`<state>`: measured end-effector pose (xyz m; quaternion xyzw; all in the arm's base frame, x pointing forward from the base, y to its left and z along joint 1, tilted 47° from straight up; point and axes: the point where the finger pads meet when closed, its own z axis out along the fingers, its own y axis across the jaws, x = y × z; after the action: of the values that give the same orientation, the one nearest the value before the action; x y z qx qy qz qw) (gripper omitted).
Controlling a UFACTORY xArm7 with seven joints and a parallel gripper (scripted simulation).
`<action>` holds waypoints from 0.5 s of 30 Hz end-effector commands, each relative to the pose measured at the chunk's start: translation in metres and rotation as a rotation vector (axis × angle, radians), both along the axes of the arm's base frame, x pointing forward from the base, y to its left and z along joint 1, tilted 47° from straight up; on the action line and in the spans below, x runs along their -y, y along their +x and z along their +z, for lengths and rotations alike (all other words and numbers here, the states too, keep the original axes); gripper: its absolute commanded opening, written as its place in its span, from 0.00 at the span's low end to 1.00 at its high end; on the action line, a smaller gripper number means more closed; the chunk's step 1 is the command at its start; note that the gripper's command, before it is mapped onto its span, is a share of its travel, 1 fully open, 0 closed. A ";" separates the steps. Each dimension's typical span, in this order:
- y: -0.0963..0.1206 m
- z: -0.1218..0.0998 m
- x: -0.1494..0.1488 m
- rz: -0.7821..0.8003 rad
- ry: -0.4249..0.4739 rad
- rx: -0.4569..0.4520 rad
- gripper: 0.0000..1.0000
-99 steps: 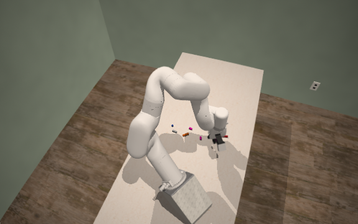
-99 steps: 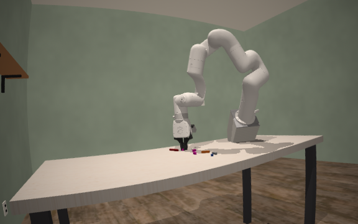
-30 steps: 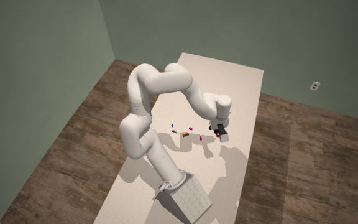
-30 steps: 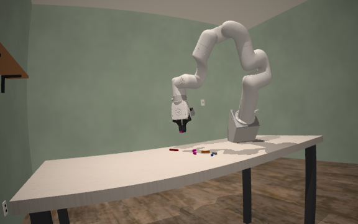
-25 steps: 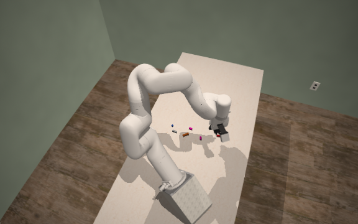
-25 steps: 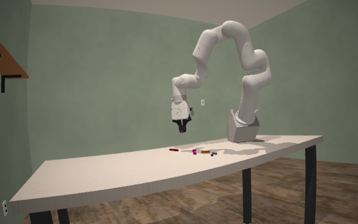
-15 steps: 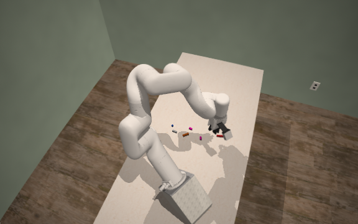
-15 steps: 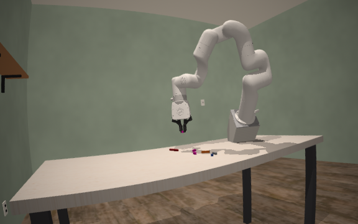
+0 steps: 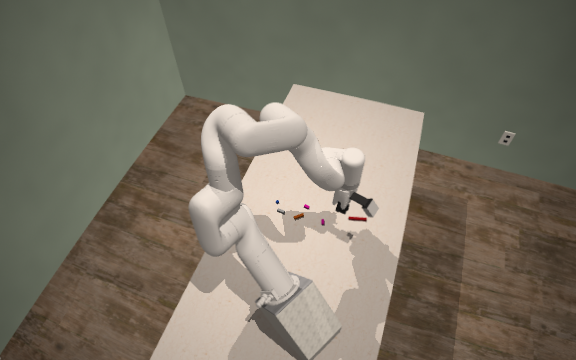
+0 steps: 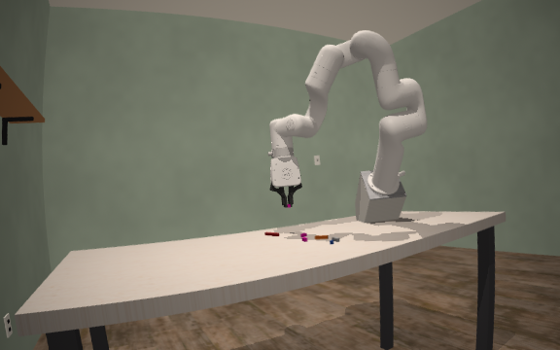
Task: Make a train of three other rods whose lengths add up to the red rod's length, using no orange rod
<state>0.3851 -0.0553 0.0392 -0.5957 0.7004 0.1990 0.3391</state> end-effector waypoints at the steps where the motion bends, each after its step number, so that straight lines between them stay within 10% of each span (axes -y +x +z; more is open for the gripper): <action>1: 0.000 0.004 -0.003 0.105 -0.040 0.123 0.04; 15: 0.000 0.015 -0.013 0.382 -0.139 0.397 0.04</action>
<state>0.3844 -0.0438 0.0505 -0.7317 0.5567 0.1208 0.3742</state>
